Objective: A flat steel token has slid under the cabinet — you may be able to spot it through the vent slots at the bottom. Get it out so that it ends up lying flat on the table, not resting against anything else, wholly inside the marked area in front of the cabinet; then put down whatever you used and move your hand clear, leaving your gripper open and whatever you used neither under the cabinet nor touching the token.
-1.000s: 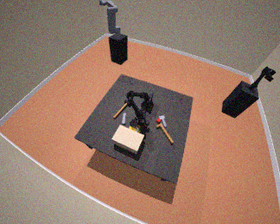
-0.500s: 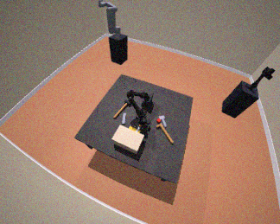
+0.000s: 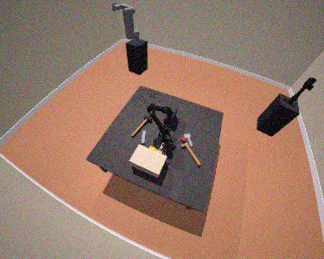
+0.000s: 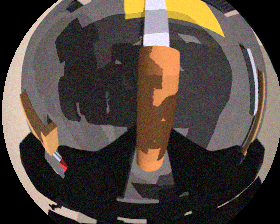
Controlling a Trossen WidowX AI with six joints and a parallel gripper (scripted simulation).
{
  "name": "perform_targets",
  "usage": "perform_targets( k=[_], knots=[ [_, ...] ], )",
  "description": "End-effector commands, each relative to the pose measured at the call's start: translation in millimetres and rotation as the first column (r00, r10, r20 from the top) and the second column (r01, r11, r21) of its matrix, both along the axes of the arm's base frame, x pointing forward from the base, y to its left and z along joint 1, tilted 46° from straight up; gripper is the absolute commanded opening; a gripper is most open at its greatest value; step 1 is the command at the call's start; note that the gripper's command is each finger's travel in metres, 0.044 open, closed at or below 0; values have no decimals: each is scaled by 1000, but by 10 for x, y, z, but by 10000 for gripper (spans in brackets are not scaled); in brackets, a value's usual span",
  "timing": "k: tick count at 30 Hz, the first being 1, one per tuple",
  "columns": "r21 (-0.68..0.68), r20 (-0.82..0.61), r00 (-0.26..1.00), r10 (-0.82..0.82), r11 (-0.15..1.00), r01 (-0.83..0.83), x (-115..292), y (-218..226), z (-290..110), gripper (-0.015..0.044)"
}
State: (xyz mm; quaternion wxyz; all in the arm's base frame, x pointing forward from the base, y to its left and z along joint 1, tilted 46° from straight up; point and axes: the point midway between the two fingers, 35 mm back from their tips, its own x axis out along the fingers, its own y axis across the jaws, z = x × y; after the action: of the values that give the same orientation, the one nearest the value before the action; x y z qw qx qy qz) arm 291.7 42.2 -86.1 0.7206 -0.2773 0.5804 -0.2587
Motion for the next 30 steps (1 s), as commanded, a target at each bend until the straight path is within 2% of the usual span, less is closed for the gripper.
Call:
perform_targets(
  k=[1,30],
  knots=[
    [-1,-4,1000,-4,1000,4,-85,-19,-18,0],
    [0,-6,1000,-4,1000,4,-495,-37,-112,0]
  ],
)
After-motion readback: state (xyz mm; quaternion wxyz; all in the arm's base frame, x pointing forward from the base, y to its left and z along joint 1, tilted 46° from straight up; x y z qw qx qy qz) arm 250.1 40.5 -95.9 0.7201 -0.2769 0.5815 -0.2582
